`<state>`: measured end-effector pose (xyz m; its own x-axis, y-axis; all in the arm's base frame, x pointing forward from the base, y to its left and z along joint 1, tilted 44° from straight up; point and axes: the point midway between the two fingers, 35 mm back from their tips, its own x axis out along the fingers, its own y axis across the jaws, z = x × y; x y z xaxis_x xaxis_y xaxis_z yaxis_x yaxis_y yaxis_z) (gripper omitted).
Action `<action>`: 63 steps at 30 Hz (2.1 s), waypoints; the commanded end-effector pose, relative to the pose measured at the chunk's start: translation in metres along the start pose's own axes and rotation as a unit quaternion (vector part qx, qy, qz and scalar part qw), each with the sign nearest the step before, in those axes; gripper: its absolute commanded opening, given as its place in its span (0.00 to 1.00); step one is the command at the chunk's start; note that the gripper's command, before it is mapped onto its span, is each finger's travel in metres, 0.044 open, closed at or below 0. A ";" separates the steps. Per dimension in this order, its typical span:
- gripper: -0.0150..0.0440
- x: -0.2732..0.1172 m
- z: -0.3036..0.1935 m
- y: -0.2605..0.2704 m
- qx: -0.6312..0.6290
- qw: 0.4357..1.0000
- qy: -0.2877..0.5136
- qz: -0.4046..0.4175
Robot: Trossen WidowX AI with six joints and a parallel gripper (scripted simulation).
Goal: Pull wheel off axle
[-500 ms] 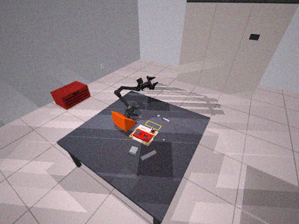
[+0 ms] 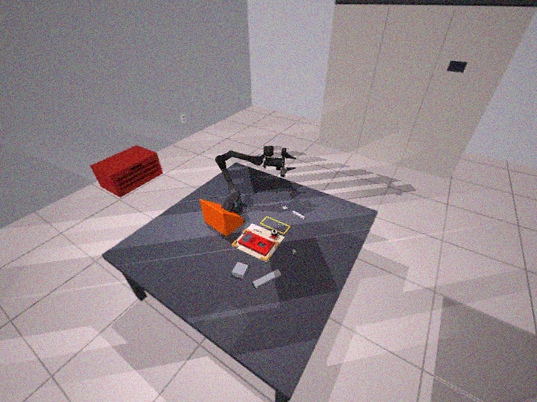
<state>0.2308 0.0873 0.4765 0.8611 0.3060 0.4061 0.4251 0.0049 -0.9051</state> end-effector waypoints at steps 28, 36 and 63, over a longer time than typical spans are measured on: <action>0.76 -0.073 -0.115 0.370 0.728 -0.114 0.634 0.234; 0.76 -0.107 -0.127 0.388 0.579 -0.445 0.680 0.056; 0.76 -0.099 -0.080 0.445 0.580 -0.446 0.679 0.057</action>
<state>0.3558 -0.0196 0.0487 0.1787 0.6643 -0.7258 0.9831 -0.1496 0.1051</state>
